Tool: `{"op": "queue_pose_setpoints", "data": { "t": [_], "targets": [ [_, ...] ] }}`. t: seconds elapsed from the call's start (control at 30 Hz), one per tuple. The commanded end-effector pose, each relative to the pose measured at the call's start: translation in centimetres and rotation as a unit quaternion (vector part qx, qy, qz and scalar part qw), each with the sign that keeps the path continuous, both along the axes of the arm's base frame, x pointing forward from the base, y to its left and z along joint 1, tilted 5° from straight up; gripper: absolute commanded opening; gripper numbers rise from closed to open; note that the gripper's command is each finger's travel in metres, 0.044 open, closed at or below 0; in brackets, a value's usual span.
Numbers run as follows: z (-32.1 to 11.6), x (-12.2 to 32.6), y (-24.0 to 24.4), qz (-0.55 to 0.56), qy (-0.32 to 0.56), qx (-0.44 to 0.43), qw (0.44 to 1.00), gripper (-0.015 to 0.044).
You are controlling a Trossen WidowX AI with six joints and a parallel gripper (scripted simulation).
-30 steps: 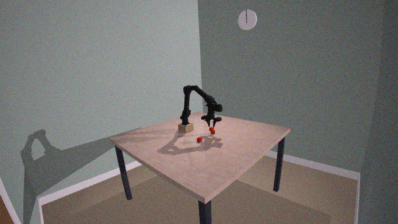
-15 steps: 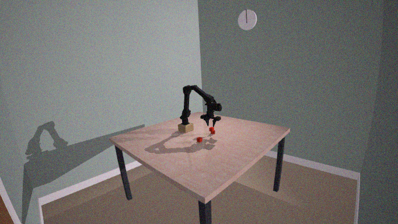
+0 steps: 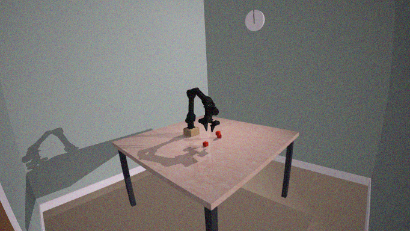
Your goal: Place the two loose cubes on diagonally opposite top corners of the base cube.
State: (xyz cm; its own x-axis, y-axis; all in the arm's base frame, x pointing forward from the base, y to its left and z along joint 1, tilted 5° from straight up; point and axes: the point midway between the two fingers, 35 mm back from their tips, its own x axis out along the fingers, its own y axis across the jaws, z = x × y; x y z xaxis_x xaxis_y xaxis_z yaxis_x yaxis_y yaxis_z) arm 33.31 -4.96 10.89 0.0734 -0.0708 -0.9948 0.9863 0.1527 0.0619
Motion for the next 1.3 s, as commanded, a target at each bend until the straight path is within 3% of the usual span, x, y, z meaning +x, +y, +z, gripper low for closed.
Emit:
{"op": "queue_pose_setpoints", "data": {
  "t": [0.0, 0.17, 0.4, 1.27],
  "targets": [
    [1.1, 0.0, -3.3, -0.015, -0.003, 0.0, 1.0, 0.0265],
    [1.4, -0.1, -4.7, -0.021, -0.004, -0.001, 1.0, 0.0265],
    [-4.5, 0.3, -5.1, -0.021, -0.004, -0.001, 1.0, 0.0265],
    [-8.5, 0.7, -5.4, -0.021, -0.004, -0.001, 1.0, 0.0265]
  ]
}}
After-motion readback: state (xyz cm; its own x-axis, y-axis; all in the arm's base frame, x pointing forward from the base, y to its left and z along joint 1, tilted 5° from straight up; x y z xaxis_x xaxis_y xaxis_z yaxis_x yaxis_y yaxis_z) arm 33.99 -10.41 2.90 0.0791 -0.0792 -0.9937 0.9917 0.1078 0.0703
